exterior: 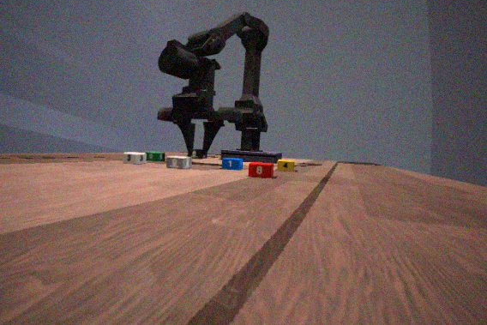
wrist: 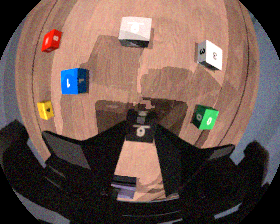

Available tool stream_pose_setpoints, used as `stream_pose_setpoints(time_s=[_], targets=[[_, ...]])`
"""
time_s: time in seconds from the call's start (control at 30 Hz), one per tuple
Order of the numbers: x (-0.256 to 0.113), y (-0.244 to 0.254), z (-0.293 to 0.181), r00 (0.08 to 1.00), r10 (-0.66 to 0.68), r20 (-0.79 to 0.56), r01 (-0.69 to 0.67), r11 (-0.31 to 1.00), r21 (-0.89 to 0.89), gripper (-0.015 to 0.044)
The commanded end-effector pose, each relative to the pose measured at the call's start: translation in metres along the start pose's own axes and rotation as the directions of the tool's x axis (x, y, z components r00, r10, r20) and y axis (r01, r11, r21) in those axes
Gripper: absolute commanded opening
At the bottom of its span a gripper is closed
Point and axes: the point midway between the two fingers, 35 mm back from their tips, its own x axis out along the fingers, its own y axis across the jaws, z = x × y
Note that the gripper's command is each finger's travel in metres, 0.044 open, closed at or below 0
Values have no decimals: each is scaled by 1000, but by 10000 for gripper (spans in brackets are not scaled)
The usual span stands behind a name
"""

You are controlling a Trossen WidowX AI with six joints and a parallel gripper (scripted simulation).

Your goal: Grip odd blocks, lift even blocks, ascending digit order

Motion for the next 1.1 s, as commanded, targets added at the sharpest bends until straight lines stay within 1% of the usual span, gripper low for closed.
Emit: stream_pose_setpoints(time_s=[0.0,0.2,0.5,0.83,1.07], targets=[[-2,0,2,1000,-1,8,1,1000,-2,120],[-1,0,2,1000,-1,8,1,1000,-2,120],[13,0,2,1000,-1,7,1,1000,-2,120],[13,0,2,1000,-1,7,1,1000,-2,120],[13,0,2,1000,-1,7,1,1000,-2,304]])
